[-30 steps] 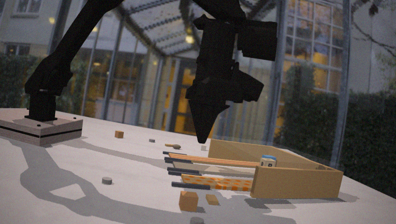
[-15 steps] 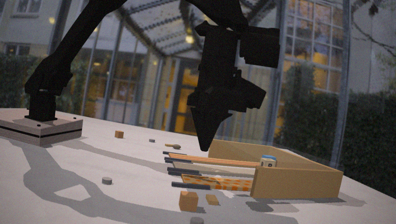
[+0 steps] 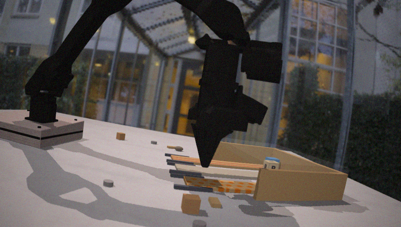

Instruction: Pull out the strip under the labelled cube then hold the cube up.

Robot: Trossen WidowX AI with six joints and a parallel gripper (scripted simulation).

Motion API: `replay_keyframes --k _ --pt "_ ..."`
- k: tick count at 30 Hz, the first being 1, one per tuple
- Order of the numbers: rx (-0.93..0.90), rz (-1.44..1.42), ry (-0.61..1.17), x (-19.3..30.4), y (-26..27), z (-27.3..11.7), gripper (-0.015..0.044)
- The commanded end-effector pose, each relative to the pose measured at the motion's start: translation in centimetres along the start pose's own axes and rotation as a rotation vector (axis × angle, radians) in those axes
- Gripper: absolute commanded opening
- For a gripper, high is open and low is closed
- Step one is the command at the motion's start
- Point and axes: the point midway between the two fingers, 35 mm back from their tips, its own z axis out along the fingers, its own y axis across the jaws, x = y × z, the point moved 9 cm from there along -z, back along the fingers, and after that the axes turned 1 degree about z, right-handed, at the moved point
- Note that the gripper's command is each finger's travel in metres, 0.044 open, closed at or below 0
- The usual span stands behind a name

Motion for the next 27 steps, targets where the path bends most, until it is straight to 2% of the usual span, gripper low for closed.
replay_keyframes --k 1,14,27 --pt "-0.007 -0.005 0.001 0.0 0.1 0.8 0.0000" --pt "-0.007 -0.005 0.001 0.1 0.3 2.8 0.0000" --pt "-0.007 -0.005 0.001 0.1 0.3 2.9 0.0000"
